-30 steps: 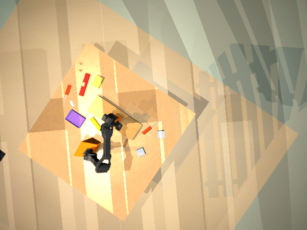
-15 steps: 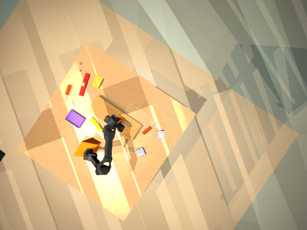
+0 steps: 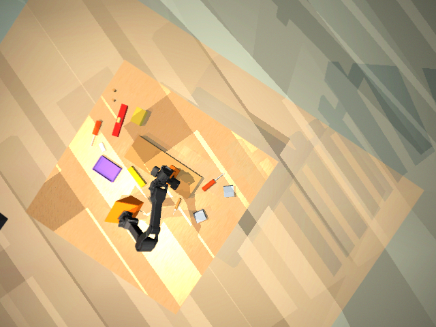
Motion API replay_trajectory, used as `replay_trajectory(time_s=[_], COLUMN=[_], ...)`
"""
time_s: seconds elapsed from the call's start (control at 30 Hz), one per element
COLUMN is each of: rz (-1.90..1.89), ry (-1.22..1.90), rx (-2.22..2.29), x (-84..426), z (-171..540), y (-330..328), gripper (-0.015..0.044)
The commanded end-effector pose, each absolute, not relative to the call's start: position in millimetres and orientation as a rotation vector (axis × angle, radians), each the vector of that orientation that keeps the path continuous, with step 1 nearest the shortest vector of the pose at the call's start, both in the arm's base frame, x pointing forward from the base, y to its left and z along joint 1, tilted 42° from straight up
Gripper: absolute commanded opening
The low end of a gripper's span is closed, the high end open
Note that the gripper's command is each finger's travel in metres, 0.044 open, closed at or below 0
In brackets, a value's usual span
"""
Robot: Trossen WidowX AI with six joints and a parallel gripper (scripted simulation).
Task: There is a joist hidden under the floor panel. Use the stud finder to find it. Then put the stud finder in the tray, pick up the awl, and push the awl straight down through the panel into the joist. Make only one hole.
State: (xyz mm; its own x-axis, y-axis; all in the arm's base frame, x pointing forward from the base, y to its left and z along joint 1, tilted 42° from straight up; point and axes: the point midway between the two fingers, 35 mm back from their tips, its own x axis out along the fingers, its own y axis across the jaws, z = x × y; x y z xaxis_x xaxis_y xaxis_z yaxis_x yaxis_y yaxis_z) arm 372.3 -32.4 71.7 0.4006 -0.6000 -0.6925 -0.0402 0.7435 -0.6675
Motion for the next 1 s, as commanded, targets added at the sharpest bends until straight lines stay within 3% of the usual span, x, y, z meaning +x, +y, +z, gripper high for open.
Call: replay_trajectory(time_s=[0.0, 0.97], rz=[-0.399, -0.401], ry=[1.117, 1.115], rx=[-0.667, -0.669], x=[372, 374], z=[78, 110], y=[-41, -75], gripper=[0.0000, 0.0000])
